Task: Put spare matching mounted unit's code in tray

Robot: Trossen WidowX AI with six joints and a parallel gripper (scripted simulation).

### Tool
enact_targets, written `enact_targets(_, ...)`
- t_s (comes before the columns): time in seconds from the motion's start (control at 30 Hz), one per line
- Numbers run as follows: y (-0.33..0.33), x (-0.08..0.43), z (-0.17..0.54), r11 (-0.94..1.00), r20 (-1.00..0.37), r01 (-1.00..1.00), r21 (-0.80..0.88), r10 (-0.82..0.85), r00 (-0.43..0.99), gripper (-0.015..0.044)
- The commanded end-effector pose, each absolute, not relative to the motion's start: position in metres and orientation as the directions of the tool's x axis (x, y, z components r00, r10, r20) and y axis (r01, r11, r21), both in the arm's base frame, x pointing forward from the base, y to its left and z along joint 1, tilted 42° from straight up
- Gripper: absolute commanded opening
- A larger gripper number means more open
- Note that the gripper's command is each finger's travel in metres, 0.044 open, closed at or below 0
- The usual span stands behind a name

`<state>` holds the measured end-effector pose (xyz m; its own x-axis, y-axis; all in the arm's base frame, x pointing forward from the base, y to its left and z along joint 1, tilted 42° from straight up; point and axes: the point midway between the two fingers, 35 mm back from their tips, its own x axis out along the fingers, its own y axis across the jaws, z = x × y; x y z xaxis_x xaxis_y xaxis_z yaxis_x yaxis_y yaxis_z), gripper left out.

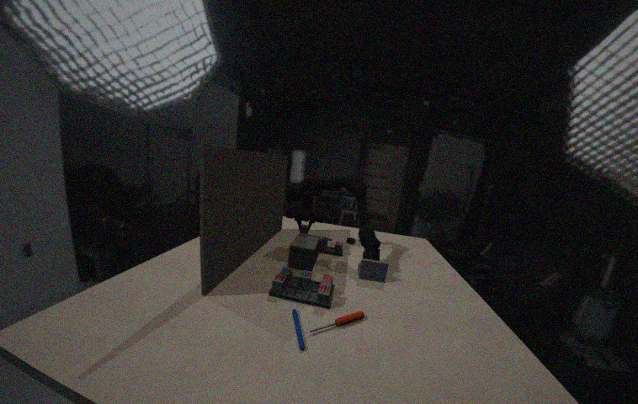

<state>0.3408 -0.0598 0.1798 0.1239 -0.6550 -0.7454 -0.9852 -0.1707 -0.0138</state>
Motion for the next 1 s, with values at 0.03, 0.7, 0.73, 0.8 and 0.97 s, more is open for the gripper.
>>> enact_targets(0.03, -0.063, 0.341, 0.176, -0.173, -0.746, -0.985, -0.011, -0.655, 0.124, 0.0)
enact_targets(0.7, -0.073, 0.342, 0.166, -0.173, -0.744, -0.985, -0.012, -0.656, 0.124, 0.0)
enact_targets(0.73, -0.074, 0.342, 0.165, -0.173, -0.744, -0.985, -0.012, -0.656, 0.124, 0.0)
enact_targets(0.8, -0.075, 0.342, 0.164, -0.173, -0.744, -0.985, -0.012, -0.656, 0.124, 0.0)
enact_targets(0.97, -0.077, 0.342, 0.161, -0.173, -0.744, -0.985, -0.012, -0.657, 0.124, 0.0)
